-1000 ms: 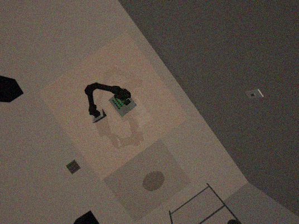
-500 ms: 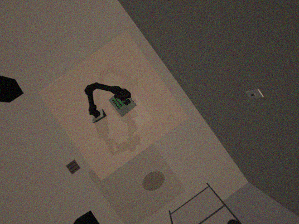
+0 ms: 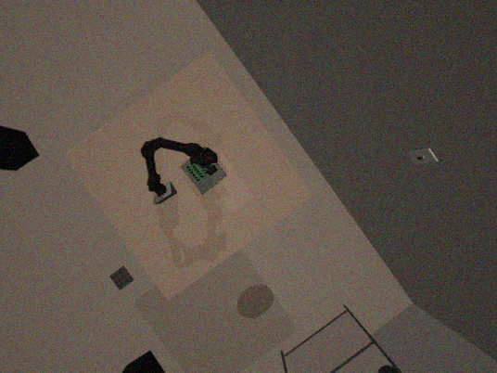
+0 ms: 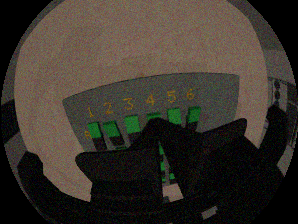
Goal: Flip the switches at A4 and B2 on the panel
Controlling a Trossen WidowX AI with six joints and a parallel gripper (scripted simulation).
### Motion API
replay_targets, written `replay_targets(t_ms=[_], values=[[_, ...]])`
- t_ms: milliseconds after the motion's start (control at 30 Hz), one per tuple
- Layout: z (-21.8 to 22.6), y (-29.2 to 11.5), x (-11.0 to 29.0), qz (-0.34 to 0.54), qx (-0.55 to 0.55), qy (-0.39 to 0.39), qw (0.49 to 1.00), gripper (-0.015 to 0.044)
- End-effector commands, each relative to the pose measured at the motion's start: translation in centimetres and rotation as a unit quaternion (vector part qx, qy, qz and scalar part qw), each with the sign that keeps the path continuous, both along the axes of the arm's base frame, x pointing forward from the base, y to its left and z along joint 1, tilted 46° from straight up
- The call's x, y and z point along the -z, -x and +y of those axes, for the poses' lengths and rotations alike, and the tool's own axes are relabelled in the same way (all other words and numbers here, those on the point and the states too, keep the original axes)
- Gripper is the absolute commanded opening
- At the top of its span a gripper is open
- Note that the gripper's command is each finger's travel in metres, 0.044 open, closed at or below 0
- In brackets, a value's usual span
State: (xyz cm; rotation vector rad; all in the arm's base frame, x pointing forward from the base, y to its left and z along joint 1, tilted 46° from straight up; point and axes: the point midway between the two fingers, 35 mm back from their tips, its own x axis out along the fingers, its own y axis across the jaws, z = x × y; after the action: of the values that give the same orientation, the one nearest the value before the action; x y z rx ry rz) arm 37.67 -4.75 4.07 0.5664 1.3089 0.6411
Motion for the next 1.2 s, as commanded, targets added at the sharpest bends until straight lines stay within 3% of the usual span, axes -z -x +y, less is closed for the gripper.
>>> replay_targets(t_ms=[0,367,533,667,967,1167], values=[[0.1,0.0,0.1,0.000,0.002,-0.002,1.000,0.0000],[0.2,-0.1,0.2,0.000,0.002,-0.002,1.000,0.0000],[-3.8,0.9,-3.5,-0.007,0.010,-0.001,1.000,0.0000],[-4.5,1.1,-4.2,-0.008,0.011,-0.003,1.000,0.0000],[-1.2,7.1,-6.1,-0.006,0.011,-0.004,1.000,0.0000],[0.1,7.0,-4.9,-0.011,0.016,-0.004,1.000,0.0000]])
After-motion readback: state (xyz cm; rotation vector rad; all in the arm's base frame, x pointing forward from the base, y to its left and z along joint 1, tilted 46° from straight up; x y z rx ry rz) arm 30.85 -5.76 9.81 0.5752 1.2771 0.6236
